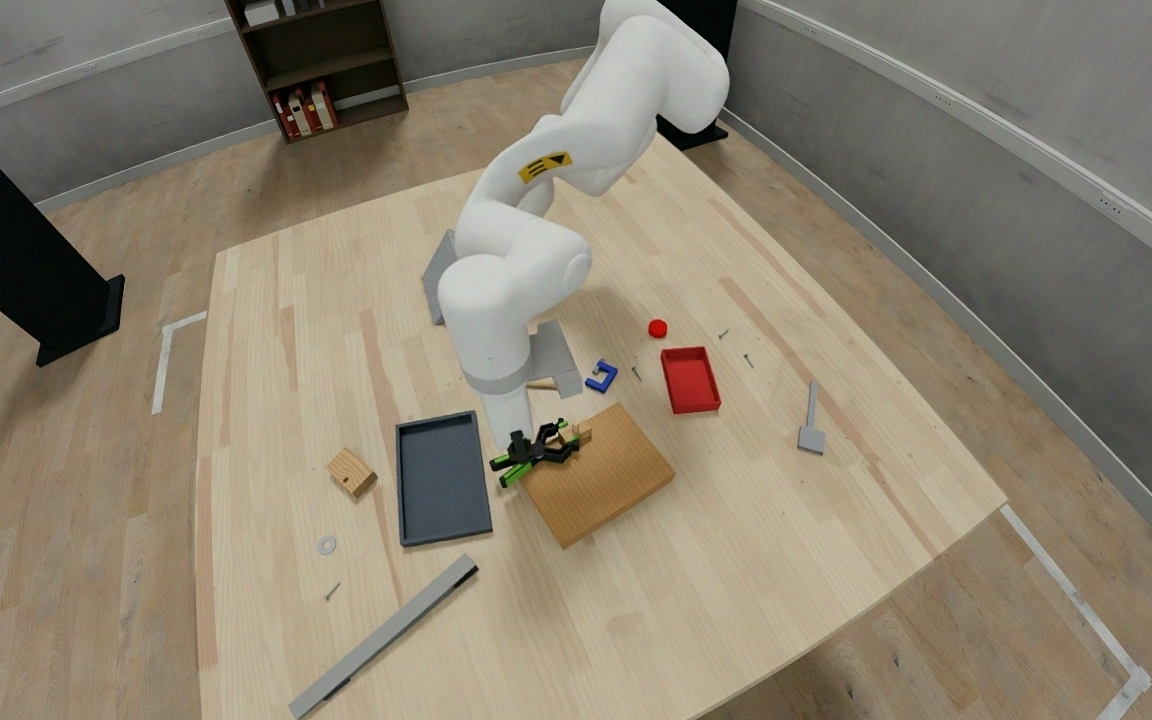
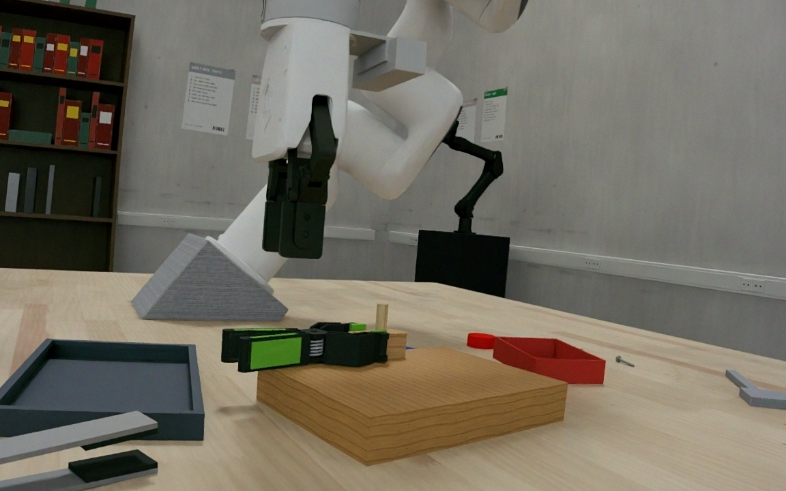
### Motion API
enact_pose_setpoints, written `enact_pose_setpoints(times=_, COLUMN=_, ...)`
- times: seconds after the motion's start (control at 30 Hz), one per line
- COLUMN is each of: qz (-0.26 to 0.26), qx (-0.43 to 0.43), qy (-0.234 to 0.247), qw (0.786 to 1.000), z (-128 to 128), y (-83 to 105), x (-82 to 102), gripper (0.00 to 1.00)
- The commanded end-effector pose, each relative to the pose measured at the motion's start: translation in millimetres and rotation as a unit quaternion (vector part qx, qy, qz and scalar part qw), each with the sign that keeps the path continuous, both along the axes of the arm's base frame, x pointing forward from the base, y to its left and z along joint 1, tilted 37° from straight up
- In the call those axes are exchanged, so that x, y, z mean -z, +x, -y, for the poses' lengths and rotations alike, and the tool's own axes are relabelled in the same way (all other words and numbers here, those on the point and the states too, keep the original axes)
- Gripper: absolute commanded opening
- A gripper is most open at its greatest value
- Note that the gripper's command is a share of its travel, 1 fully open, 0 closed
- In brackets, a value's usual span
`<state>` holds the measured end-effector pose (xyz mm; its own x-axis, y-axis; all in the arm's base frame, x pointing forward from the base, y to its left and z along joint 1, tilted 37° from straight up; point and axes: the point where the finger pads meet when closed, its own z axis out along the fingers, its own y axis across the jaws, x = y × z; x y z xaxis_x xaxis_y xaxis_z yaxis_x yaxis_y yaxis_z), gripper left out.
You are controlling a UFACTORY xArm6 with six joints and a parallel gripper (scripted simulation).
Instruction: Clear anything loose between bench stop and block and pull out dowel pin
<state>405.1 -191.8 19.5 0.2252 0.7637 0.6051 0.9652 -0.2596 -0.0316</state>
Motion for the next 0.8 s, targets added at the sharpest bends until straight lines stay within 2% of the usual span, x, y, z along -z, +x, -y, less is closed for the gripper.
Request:
enact_pose_setpoints(times=0.0, qz=-0.040, qx=0.055, qy=0.006, qw=0.998, z=-5.2, y=1.7, x=-8.5, gripper=0.50)
enact_pose_setpoints(times=0.3, qz=-0.135, qx=0.183, qy=0.028, qw=0.973, z=-21.9, y=2.6, x=-24.9, gripper=0.50)
enact_pose_setpoints(times=0.37, qz=-0.135, qx=0.183, qy=0.028, qw=0.973, z=-21.9, y=2.6, x=-24.9, gripper=0.50)
enact_pose_setpoints(times=0.53, qz=-0.189, qx=0.257, qy=0.040, qw=0.947, z=-32.0, y=2.5, x=-34.3, gripper=0.50)
enact_pose_setpoints(times=0.77, qz=-0.259, qx=0.351, qy=0.056, qw=0.898, z=-45.4, y=1.7, x=-46.2, gripper=0.50)
